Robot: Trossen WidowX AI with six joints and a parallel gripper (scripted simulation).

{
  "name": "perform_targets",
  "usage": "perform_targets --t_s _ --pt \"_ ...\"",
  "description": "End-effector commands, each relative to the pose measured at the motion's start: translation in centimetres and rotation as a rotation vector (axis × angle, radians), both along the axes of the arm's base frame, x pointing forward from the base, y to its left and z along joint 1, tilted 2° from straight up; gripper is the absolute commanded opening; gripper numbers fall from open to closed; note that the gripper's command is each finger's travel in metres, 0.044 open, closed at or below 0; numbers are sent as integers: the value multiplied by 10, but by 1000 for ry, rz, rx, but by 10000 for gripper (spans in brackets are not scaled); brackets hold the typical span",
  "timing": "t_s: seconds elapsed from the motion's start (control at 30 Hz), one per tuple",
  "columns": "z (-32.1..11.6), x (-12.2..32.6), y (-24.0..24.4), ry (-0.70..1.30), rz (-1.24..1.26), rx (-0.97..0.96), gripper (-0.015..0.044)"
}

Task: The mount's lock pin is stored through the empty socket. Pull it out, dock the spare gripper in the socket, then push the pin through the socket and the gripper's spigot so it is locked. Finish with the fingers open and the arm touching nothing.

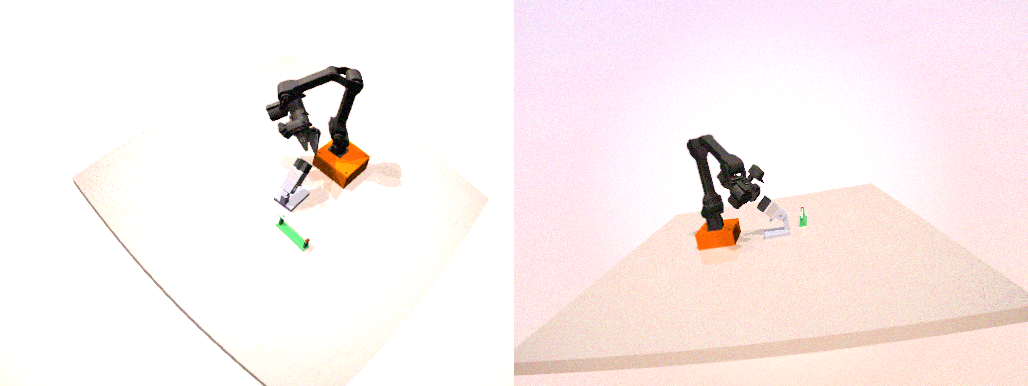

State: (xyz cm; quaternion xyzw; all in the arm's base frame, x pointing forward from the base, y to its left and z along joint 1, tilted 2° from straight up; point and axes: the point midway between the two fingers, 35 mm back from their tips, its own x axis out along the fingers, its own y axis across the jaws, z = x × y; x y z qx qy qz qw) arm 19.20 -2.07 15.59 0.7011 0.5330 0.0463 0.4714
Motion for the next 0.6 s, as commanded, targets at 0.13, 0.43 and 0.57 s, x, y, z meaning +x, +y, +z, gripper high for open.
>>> perform_targets --t_s 0.13,0.43,0.57 --pt "15 0 3 -3 -38 -30 440" --pt "22 -1 4 0 -54 -52 440" --pt "20 0 9 9 -52 -63 387"
